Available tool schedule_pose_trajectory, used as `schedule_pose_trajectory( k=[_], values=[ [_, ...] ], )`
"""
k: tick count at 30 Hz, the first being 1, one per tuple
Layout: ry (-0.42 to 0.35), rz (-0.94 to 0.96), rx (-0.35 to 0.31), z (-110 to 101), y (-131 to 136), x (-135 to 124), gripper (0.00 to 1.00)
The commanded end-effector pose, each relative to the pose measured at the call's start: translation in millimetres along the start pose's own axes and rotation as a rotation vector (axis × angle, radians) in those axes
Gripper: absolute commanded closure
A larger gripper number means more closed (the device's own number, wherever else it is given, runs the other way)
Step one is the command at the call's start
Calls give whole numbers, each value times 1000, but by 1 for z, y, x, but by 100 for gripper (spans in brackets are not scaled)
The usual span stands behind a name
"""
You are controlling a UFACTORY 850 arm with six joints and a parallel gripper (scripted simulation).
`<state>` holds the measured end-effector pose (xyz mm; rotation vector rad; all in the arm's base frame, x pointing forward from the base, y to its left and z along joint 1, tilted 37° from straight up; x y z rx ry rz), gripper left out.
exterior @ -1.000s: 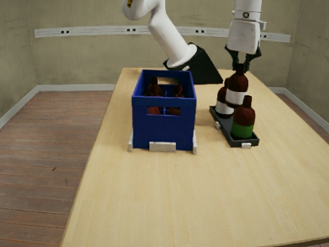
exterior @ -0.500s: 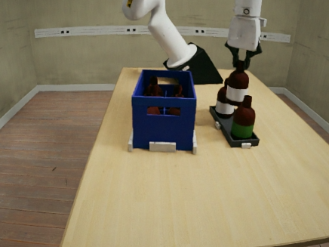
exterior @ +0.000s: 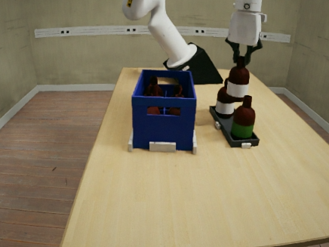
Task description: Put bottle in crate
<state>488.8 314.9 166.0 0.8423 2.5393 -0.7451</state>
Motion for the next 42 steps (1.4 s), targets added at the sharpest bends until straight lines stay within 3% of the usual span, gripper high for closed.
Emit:
schedule_pose_trajectory(
  k=[1,42],
  values=[
    [0,1,-2,-5,0,0,100],
    [0,1,-2,-14,0,0,100]
  ],
)
Point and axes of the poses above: the point where the finger pads meet when closed, its own z axis out along the fingers, its own y axis across the jaws, x = y × z, the point moved 10 cm from there along -z, back along the fingers, and after that the axes turned 1 degree about z, right-handed, at the moved point
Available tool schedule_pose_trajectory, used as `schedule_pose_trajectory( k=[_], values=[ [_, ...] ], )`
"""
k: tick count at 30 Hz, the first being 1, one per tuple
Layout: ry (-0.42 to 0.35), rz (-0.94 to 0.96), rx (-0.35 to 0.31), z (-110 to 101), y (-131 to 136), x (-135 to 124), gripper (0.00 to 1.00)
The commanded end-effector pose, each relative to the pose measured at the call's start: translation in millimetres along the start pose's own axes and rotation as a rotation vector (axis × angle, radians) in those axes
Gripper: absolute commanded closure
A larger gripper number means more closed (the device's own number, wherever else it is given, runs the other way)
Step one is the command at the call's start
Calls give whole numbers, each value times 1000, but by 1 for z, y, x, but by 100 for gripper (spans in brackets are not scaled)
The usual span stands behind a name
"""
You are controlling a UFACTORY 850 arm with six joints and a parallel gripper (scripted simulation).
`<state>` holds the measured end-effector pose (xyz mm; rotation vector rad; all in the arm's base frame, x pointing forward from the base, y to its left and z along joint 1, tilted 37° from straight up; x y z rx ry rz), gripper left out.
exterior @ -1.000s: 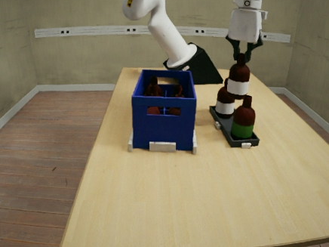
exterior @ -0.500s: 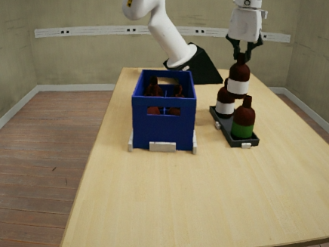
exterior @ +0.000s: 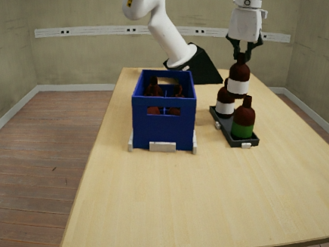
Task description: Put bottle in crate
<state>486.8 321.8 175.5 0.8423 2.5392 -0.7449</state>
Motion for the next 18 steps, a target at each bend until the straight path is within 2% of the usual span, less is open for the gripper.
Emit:
schedule_pose_trajectory(
  k=[1,18],
  values=[
    [0,1,-2,-2,0,0,100],
    [0,1,-2,-14,0,0,100]
  ],
)
Point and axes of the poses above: the point where the finger pads meet when closed, its own z axis out along the fingers, its own y axis across the jaws, x = y × z, the point moved 10 cm from there along -z, back along the fingers, and after that the axes turned 1 degree about z, right-handed, at the moved point
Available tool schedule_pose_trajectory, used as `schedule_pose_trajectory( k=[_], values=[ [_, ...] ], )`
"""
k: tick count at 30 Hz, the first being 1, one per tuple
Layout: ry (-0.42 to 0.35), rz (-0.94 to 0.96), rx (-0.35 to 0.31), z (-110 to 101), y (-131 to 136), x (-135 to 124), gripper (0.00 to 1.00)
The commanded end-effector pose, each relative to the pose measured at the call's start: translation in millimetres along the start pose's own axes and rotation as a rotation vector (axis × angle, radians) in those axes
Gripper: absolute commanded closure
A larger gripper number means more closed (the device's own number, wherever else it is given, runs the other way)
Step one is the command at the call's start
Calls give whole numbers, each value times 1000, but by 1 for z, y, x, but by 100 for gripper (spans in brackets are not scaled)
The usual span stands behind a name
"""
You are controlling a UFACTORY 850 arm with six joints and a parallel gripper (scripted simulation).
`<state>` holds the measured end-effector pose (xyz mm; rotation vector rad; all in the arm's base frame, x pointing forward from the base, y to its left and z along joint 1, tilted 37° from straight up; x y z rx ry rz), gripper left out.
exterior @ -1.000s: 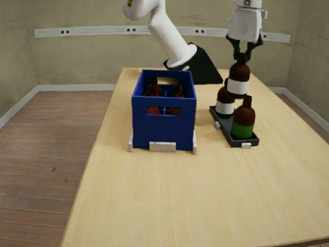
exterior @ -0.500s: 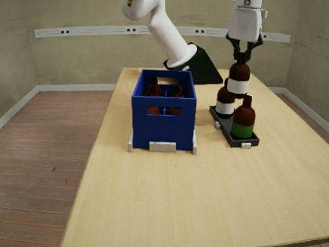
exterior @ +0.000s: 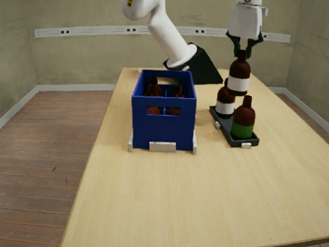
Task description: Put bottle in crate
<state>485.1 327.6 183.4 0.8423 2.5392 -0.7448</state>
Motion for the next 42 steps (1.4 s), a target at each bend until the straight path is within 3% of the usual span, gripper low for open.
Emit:
schedule_pose_trajectory(
  k=[1,19,42],
  values=[
    [0,1,-2,-6,0,0,100],
    [0,1,-2,-24,0,0,100],
    [0,1,-2,-31,0,0,100]
  ],
)
Point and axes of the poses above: the point where the finger pads meet when closed, its own z axis out along the fingers, its own y axis across the jaws, x = y × z, the point moved 10 cm from there along -z, back along the fingers, and after that the axes turned 1 degree about z, right-handed, at the moved point
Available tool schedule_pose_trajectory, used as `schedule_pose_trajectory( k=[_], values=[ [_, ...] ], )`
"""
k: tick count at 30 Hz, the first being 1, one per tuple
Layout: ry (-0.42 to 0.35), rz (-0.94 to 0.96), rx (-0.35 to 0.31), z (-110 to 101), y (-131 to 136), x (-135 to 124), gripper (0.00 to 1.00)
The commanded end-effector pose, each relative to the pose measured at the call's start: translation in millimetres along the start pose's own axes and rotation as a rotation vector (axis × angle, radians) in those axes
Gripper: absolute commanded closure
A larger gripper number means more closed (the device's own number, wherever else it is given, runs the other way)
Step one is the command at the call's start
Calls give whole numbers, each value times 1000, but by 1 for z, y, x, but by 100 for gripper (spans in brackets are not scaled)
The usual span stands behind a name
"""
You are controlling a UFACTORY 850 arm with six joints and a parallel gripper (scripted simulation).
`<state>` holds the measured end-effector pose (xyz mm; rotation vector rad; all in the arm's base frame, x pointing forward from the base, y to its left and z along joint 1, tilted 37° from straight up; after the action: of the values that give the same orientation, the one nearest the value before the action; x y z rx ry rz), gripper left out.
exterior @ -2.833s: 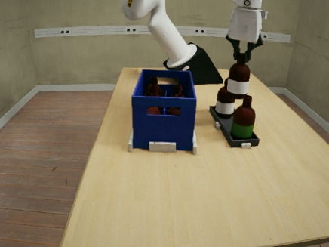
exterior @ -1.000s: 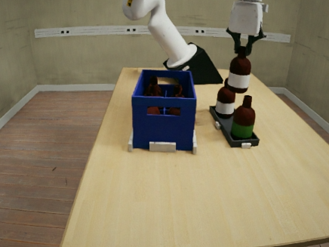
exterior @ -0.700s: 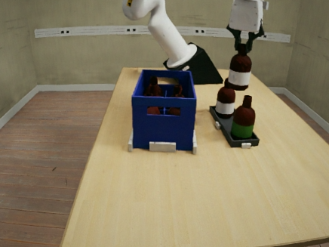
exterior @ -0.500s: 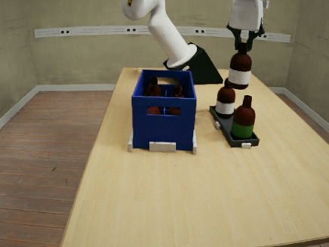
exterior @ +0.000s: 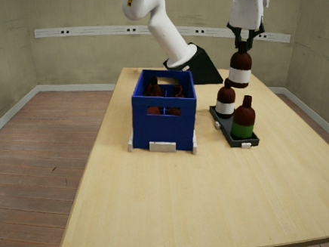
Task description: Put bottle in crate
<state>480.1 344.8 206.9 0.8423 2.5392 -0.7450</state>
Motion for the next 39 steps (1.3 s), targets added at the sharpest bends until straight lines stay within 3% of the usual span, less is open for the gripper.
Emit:
schedule_pose_trajectory(
  k=[1,18,39],
  values=[
    [0,1,-2,-1,0,0,100],
    [0,1,-2,-3,0,0,100],
    [0,1,-2,-21,0,0,100]
  ],
)
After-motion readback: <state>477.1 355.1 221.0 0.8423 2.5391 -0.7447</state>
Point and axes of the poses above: the point where the finger pads meet when closed, its own z axis out along the fingers, its own y axis across the jaws, x = y × z, the point moved 10 cm from there along -z, back along the fingers, and after that the axes turned 1 degree about z, right-handed, at the moved point
